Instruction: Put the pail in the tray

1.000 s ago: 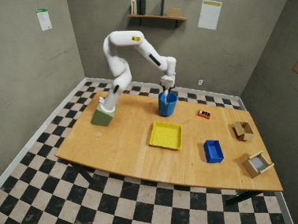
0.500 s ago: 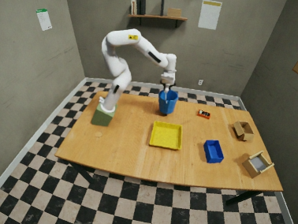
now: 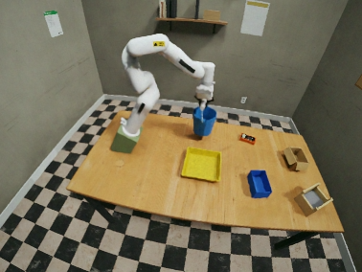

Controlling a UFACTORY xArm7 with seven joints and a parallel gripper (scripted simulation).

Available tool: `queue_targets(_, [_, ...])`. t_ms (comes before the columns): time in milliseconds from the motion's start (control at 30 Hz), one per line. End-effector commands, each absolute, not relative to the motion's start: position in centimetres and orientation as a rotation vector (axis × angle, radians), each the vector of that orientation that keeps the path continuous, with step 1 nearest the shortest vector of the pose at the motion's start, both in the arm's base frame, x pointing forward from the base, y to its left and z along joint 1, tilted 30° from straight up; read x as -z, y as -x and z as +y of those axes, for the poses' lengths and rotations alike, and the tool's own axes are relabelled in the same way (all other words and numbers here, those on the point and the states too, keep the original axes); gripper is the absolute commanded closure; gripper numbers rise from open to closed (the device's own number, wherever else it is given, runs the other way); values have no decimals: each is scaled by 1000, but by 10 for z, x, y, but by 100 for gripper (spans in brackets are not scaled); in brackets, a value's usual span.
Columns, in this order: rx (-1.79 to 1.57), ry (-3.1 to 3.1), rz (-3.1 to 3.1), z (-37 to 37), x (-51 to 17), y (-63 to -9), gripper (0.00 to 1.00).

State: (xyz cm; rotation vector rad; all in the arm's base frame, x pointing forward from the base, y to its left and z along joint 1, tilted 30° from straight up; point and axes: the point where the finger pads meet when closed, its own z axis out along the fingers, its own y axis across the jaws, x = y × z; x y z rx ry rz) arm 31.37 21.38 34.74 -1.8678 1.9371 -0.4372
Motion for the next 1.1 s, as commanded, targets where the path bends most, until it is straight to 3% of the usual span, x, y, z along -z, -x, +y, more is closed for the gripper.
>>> queue_targets(0, [438,1866,1933,214,-354,-311,100])
queue_targets(1067, [438,1866,1933,213,-363,-306,100])
